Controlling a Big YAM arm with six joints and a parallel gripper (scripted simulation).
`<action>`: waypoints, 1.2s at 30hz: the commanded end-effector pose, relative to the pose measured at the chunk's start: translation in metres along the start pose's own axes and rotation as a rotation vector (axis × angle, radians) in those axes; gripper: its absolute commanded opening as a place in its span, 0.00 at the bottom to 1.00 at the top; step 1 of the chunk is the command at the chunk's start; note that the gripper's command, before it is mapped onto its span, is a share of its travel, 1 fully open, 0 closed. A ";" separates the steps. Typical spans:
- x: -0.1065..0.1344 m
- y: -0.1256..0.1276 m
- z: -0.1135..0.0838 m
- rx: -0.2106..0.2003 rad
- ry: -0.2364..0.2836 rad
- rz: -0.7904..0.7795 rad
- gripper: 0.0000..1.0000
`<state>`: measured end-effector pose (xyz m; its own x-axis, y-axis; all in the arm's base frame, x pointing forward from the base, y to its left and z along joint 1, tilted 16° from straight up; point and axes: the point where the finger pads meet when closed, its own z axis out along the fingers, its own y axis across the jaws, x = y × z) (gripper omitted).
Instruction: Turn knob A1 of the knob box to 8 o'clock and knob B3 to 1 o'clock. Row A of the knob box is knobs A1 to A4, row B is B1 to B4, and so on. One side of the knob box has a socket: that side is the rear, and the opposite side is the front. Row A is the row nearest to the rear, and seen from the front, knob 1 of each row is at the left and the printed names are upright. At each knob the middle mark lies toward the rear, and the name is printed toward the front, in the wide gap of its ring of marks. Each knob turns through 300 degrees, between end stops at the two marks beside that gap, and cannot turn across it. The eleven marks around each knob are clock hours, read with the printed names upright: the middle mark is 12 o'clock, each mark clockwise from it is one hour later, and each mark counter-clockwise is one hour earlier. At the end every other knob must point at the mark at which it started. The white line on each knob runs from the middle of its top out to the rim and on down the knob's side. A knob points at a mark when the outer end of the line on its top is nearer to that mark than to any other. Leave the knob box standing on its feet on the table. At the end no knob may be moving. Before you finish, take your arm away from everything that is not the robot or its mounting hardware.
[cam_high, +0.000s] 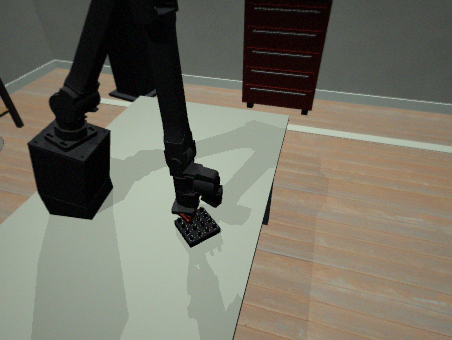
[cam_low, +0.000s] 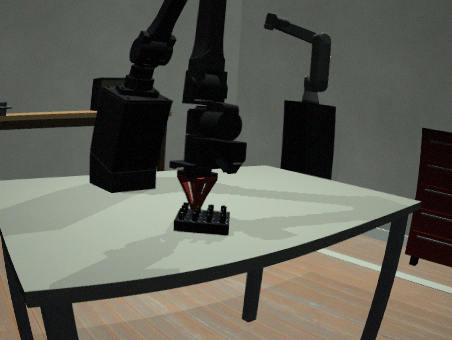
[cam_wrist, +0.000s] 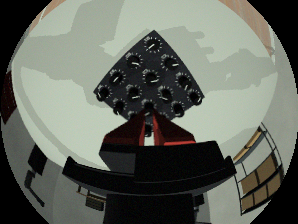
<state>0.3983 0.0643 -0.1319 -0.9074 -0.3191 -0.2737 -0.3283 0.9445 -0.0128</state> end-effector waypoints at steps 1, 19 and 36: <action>-0.008 -0.001 0.001 -0.001 -0.018 -0.152 0.08; -0.008 -0.001 0.001 0.001 -0.018 -0.520 0.08; -0.008 0.000 0.001 0.002 -0.017 -0.724 0.08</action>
<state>0.3985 0.0644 -0.1318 -0.5115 -0.8338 -0.2077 -0.8181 0.5465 -0.1791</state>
